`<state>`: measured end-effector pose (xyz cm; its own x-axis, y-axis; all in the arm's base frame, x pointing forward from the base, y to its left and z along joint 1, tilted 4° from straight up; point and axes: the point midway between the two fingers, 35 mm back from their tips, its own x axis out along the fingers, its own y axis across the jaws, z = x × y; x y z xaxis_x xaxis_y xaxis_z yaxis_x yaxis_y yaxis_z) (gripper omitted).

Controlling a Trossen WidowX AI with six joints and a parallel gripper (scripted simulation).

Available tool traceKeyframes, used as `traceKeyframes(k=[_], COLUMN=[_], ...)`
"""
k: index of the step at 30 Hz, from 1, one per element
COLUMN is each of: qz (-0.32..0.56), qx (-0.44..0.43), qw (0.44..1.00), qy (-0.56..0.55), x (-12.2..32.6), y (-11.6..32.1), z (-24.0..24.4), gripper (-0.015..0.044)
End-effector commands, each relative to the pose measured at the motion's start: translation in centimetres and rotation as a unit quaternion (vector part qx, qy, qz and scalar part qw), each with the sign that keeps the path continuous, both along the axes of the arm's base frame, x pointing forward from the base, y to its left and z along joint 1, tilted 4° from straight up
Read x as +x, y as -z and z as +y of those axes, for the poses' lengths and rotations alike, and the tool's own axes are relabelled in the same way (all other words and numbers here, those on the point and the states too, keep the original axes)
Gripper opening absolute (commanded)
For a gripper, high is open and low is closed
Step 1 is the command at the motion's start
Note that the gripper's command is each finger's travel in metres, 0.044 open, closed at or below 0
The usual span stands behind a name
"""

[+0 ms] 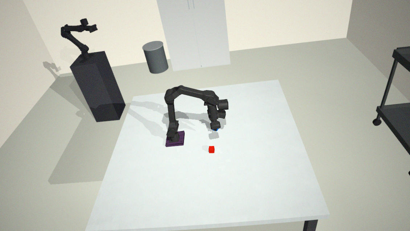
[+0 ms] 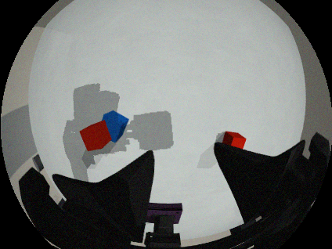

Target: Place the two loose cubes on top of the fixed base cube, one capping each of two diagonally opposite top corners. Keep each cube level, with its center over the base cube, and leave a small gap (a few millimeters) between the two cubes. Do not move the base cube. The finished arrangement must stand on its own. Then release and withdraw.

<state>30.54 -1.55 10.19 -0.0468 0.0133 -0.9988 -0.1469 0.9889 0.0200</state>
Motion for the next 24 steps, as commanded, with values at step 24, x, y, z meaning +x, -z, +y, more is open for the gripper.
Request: traceKeyframes(k=[24], qz=[-0.006], qx=[0.018], qw=[0.842], qy=[-0.539], x=[-2.5], y=[-2.0], z=[-9.7], gripper=[0.0265])
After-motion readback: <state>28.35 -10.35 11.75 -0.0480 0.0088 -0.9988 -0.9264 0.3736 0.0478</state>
